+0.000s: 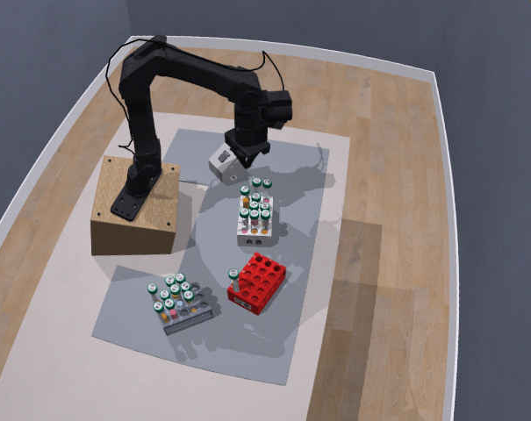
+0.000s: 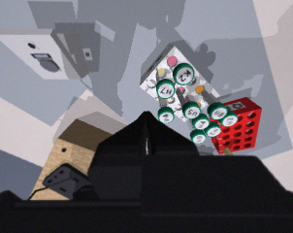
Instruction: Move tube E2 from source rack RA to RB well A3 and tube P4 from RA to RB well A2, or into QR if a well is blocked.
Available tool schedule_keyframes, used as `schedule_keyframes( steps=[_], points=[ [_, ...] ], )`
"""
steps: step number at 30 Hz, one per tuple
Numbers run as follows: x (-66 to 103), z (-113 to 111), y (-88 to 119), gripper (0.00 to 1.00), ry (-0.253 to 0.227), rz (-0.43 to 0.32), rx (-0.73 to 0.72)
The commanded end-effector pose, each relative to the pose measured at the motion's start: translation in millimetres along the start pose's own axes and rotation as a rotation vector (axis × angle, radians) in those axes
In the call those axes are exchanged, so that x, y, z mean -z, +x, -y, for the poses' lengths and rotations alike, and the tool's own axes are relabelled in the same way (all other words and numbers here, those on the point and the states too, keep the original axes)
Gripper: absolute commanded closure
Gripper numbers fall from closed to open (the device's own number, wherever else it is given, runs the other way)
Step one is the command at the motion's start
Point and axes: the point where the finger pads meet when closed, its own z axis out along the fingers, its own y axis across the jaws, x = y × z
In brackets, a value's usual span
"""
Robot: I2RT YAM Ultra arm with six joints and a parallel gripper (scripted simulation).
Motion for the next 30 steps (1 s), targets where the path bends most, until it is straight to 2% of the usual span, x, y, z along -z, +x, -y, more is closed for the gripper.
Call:
schedule_keyframes(
  steps=[1, 13, 21, 30],
  points=[
    [13.2, 3.4, -8.9, 1.00, 0.029, 0.043, 0.003],
    [13.2, 3.4, -8.9, 1.00, 0.029, 0.043, 0.003],
    [5.1, -29.6, -15.4, 1.00, 0.014, 0.014, 0.002],
    [4.9, -48.8, -29.6, 1.00, 0.013, 0.014, 0.002]
  ],
)
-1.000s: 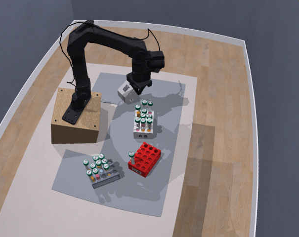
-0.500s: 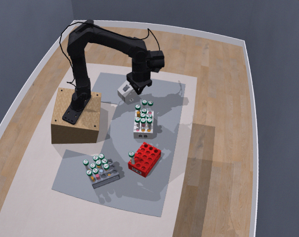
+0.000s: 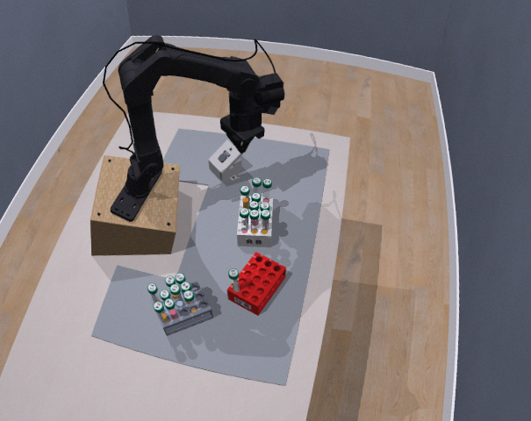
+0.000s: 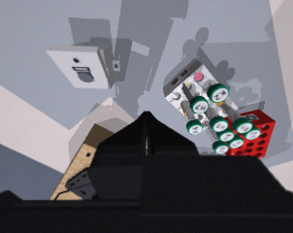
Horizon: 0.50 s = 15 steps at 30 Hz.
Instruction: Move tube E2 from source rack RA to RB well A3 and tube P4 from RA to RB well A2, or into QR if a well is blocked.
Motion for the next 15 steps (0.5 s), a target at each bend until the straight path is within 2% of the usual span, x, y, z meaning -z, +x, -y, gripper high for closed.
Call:
schedule_keyframes(
  steps=[1, 15],
  points=[
    [1.6, -3.4, -9.1, 1.00, 0.021, -0.003, -0.034],
    [1.0, -51.0, -20.7, 1.00, 0.019, -0.005, -0.034]
  ],
)
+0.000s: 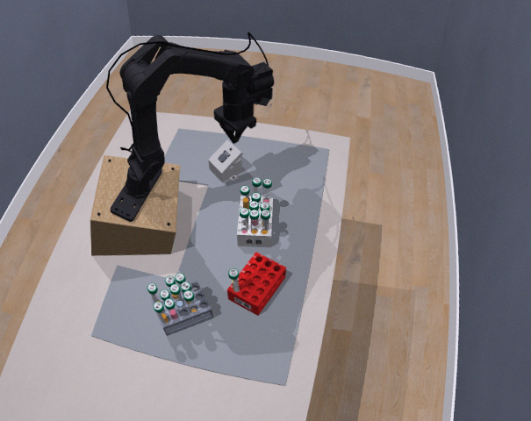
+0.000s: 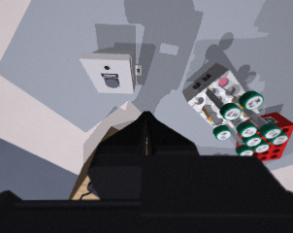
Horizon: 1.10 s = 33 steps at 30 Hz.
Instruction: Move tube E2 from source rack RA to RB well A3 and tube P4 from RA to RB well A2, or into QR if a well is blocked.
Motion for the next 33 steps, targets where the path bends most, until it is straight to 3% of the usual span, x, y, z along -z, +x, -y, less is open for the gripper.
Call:
schedule_keyframes(
  steps=[1, 33],
  points=[
    [4.6, -8.4, -10.7, 1.00, 0.018, 0.008, -0.030],
    [7.0, -6.4, -11.7, 1.00, 0.020, 0.021, -0.034]
  ],
)
